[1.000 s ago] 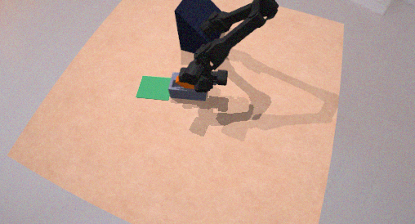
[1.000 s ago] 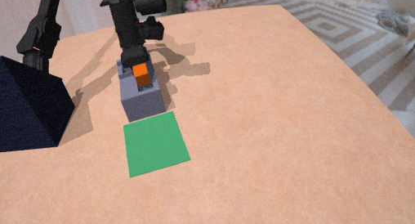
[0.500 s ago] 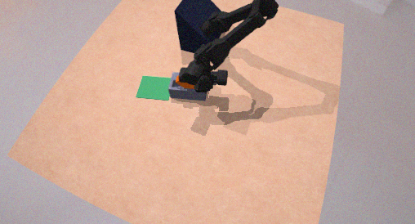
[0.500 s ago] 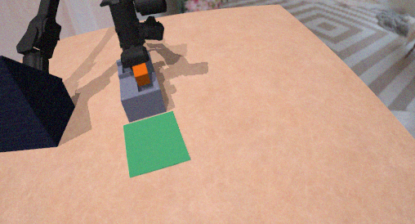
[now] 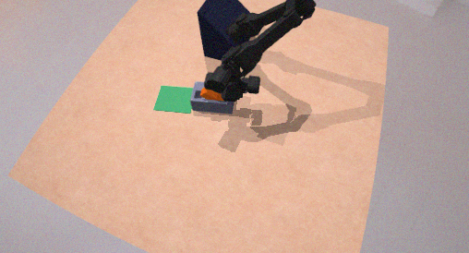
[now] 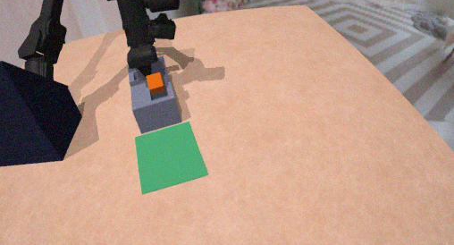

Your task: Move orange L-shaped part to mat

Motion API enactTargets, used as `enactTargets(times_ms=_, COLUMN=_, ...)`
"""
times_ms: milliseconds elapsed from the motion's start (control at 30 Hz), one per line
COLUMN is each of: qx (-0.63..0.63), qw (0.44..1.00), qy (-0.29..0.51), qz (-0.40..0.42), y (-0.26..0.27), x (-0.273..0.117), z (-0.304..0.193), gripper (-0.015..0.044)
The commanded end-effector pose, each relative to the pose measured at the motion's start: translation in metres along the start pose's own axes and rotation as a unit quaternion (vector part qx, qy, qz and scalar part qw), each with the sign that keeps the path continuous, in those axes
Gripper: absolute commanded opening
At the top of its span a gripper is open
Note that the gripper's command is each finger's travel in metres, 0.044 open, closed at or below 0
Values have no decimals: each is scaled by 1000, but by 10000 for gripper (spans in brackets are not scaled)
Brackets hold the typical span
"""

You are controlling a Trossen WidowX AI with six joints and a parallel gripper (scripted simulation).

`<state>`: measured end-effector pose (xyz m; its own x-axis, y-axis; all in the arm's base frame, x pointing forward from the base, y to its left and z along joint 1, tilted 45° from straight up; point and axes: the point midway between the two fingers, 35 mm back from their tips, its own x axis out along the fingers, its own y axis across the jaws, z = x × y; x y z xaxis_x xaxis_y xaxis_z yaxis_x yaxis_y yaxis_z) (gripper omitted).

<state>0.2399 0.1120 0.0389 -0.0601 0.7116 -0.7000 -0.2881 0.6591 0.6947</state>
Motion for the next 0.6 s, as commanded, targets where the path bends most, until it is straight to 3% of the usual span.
enactTargets(times_ms=0, qx=-6, qw=1000, qy=-8, qz=-8, y=-4, x=-23, z=6, gripper=180)
enactTargets(times_ms=200, qx=-5, qw=1000, qy=-7, qz=-6, y=-11, x=-93, z=3, gripper=180)
enactTargets(times_ms=567, qx=-1, qw=1000, qy=-8, qz=-5, y=-11, x=-92, z=2, gripper=180)
